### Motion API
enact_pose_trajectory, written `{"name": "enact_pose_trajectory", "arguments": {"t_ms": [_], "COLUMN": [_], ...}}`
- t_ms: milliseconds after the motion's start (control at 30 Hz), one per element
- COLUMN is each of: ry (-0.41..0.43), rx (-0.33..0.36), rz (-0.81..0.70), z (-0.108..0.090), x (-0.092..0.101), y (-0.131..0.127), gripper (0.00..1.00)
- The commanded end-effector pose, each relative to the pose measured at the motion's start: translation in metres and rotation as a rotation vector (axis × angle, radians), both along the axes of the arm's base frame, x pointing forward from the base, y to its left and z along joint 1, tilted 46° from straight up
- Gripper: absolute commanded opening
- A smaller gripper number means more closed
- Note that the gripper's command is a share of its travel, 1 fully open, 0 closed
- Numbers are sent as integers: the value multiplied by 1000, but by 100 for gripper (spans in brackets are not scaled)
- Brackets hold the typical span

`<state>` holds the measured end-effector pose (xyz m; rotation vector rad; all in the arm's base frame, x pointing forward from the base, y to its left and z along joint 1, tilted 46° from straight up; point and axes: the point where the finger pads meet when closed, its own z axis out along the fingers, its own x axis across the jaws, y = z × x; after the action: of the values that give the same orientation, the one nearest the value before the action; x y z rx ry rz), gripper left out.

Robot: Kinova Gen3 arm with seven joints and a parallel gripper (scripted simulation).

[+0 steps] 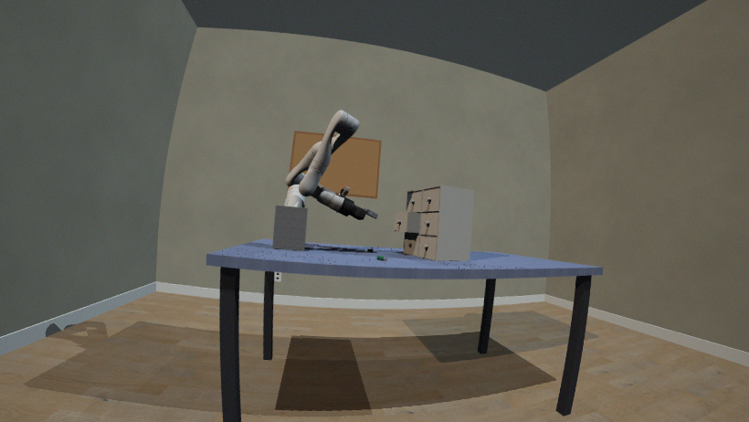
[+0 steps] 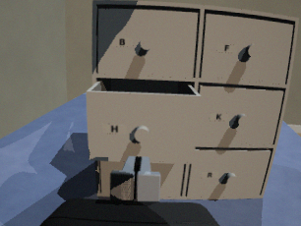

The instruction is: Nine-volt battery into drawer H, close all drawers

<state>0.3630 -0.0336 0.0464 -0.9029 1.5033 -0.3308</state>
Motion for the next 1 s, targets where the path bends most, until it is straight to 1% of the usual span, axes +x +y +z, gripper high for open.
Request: {"name": "enact_pose_trajectory", "arguments": {"t_ms": [0,167,400,467,767,967], "ry": [-2,-3,-4,-4,-4,-3], "rx": [-3,-6,-9,-9,-8,-6], "rz": [-12,-12,-13,-13,-13,-13], "z": [1,0,-2,-2,-6,-9], "x": [1,5,22,22,51,63], "y": [-3,-2,2,2,10,13], "gripper": [0,0,0,0,0,0]}}
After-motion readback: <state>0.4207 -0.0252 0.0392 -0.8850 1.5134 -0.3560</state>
